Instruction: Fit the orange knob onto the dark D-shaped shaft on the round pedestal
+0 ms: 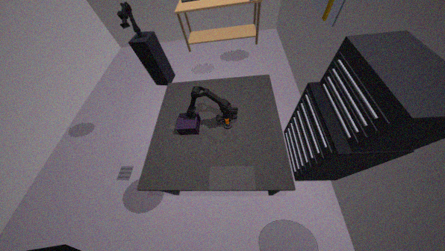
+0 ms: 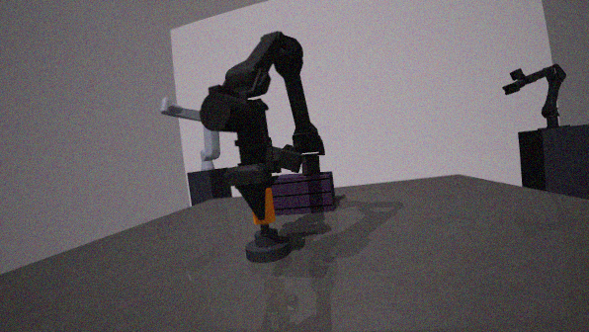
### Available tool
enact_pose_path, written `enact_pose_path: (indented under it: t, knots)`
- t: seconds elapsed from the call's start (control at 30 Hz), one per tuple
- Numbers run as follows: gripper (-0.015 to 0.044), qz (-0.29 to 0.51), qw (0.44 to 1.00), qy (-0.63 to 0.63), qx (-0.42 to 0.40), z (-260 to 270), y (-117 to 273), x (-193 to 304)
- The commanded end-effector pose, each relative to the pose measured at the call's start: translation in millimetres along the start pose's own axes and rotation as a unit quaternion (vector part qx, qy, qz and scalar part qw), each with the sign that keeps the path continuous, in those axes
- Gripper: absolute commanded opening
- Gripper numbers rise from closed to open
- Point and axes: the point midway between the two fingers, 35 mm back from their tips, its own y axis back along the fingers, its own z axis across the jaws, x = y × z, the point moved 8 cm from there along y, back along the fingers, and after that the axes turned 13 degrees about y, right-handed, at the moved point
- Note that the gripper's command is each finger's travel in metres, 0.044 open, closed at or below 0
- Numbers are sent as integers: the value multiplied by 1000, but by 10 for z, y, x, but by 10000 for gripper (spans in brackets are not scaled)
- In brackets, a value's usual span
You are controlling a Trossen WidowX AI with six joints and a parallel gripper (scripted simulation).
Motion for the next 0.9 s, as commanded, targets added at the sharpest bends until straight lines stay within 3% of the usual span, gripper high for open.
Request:
enact_pose_path:
  t: [0.0,0.87]
  knots:
    - [0,4,1000,18,5,-44,37,26]
    - [0,4,1000,31,5,-36,23,19]
